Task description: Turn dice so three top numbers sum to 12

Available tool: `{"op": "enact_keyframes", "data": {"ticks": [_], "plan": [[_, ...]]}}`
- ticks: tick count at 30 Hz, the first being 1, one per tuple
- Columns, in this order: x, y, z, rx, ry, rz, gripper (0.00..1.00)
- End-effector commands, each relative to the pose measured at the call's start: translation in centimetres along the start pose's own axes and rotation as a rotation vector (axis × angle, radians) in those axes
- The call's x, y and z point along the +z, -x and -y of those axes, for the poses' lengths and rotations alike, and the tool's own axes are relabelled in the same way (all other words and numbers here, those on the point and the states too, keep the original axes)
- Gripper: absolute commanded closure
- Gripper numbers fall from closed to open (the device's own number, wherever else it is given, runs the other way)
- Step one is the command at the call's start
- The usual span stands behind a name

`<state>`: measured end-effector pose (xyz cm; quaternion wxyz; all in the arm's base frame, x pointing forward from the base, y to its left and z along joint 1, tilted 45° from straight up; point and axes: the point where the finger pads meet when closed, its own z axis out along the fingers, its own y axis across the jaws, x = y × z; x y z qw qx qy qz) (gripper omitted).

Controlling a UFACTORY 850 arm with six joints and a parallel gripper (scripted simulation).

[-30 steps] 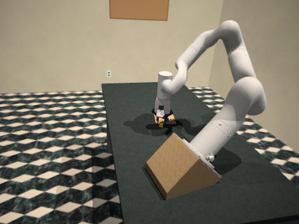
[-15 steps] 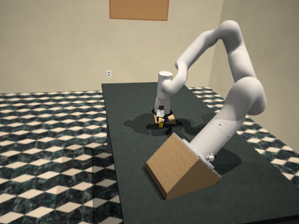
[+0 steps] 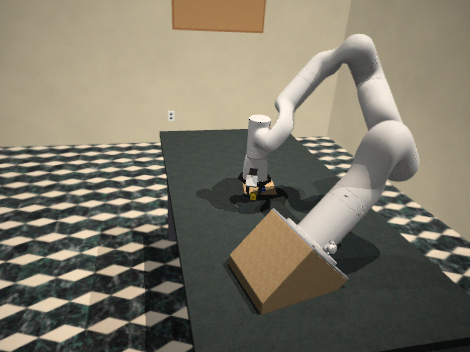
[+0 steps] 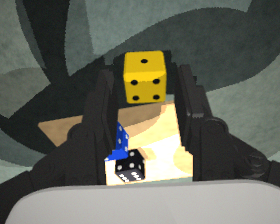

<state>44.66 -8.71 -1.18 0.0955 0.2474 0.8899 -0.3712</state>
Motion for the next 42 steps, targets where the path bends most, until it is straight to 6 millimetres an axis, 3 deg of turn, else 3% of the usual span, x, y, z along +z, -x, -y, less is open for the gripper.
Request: {"op": "enact_keyframes", "data": {"ticks": [1,12,42], "plan": [[0.83,0.06,-0.04,0.000,0.001,0.001,0.58],[1.74,0.06,-0.05,0.000,0.001,0.001,0.58],[1.76,0.06,-0.05,0.000,0.001,0.001,0.58]]}}
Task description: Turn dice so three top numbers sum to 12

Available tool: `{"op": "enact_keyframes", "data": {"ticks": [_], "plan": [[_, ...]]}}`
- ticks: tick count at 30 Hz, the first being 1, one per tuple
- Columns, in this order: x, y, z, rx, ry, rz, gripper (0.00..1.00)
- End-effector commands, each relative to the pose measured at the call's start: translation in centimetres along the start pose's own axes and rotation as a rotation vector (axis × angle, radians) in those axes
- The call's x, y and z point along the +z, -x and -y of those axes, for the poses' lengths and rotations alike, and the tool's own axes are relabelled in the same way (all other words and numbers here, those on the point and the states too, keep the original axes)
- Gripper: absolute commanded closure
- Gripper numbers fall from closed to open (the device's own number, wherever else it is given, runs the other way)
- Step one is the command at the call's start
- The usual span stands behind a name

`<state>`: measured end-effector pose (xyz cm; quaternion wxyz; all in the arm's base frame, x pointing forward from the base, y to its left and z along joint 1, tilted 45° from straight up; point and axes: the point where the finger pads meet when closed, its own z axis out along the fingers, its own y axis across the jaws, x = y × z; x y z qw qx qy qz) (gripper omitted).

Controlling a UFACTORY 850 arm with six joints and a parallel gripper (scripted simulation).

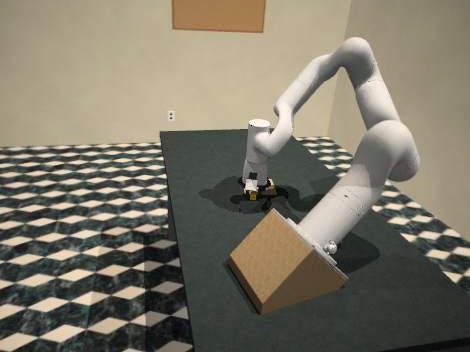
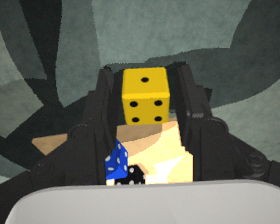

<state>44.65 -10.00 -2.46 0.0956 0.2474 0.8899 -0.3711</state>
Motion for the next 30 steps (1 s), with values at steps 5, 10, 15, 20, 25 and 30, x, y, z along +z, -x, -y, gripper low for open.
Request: {"op": "enact_keyframes", "data": {"ticks": [5,10,15,20,25,30], "plan": [[-0.05,0.05,-0.04,0.000,0.001,0.001,0.58],[-0.05,0.05,-0.04,0.000,0.001,0.001,0.79],[-0.05,0.05,-0.04,0.000,0.001,0.001,0.79],[-0.05,0.05,-0.04,0.000,0.001,0.001,0.79],[-0.05,0.05,-0.04,0.000,0.001,0.001,0.79],[-0.05,0.05,-0.04,0.000,0.001,0.001,0.79]]}}
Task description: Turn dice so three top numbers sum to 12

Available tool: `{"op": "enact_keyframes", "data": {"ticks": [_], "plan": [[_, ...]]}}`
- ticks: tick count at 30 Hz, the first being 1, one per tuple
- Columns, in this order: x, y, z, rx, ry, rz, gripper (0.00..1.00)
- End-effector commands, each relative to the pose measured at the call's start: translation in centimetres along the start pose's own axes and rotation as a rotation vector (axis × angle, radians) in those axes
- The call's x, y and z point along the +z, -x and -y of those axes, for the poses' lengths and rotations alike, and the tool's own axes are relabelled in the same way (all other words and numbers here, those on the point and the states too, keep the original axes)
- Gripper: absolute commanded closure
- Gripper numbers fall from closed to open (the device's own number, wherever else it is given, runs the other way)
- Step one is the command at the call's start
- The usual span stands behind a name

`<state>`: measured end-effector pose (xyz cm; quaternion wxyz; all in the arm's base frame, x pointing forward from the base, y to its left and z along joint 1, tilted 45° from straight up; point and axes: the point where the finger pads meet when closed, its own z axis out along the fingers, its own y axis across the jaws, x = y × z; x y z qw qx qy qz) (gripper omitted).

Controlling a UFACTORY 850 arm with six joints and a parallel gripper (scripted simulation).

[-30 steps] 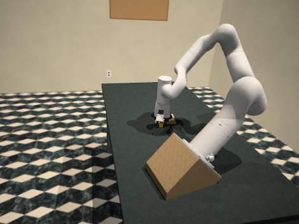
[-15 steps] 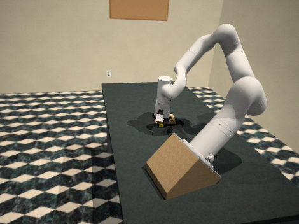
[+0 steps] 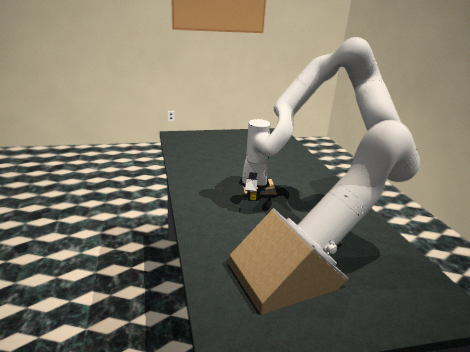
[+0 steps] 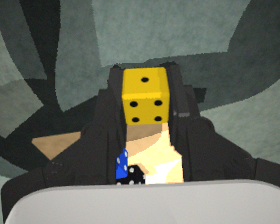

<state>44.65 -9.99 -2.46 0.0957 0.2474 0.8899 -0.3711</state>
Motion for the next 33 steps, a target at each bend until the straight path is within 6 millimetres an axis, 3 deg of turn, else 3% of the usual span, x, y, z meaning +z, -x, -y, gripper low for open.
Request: {"op": "enact_keyframes", "data": {"ticks": [1,17,21,30,33], "plan": [[0.0,0.0,0.0,0.000,0.001,0.001,0.79],[-0.4,0.0,0.0,0.000,0.001,0.001,0.79],[-2.2,0.0,0.0,0.000,0.001,0.001,0.79],[-8.5,0.0,0.0,0.000,0.001,0.001,0.79],[-9.4,0.0,0.0,0.000,0.001,0.001,0.79]]}}
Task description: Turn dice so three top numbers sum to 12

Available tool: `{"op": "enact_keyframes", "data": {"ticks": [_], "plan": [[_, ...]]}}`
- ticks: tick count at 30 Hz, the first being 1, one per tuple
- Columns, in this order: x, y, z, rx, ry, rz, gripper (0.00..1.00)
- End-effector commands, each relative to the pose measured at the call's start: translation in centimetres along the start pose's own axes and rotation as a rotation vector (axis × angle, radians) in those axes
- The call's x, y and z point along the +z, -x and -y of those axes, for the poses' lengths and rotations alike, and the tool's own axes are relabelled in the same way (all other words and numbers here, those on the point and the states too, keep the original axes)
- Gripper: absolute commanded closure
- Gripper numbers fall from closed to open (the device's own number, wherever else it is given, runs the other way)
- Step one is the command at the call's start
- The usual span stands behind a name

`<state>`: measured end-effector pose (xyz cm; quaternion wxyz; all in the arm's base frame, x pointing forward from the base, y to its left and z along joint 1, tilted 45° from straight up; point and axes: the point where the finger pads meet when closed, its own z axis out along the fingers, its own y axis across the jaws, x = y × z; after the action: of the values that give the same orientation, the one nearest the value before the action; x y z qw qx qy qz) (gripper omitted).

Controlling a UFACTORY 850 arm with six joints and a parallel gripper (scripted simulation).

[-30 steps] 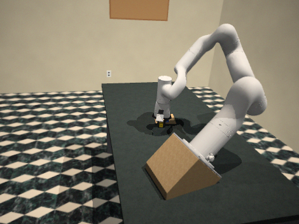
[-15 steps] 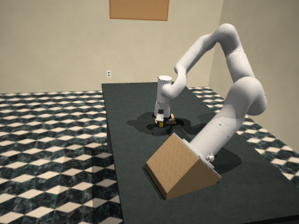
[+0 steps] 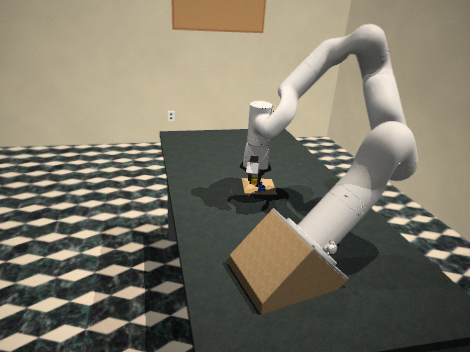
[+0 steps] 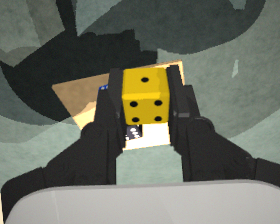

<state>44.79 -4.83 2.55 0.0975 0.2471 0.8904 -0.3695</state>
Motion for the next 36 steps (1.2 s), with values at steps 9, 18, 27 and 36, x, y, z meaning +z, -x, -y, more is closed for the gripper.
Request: {"op": "enact_keyframes", "data": {"ticks": [9,18,27,36], "plan": [[-2.9,0.1,0.1,0.000,-0.003,-0.002,0.79],[-3.0,2.0,-0.2,-0.037,-0.002,-0.001,0.79],[-3.2,10.8,-0.3,-0.207,-0.001,-0.001,0.79],[-3.3,15.8,0.6,-0.302,-0.003,-0.002,0.79]]}}
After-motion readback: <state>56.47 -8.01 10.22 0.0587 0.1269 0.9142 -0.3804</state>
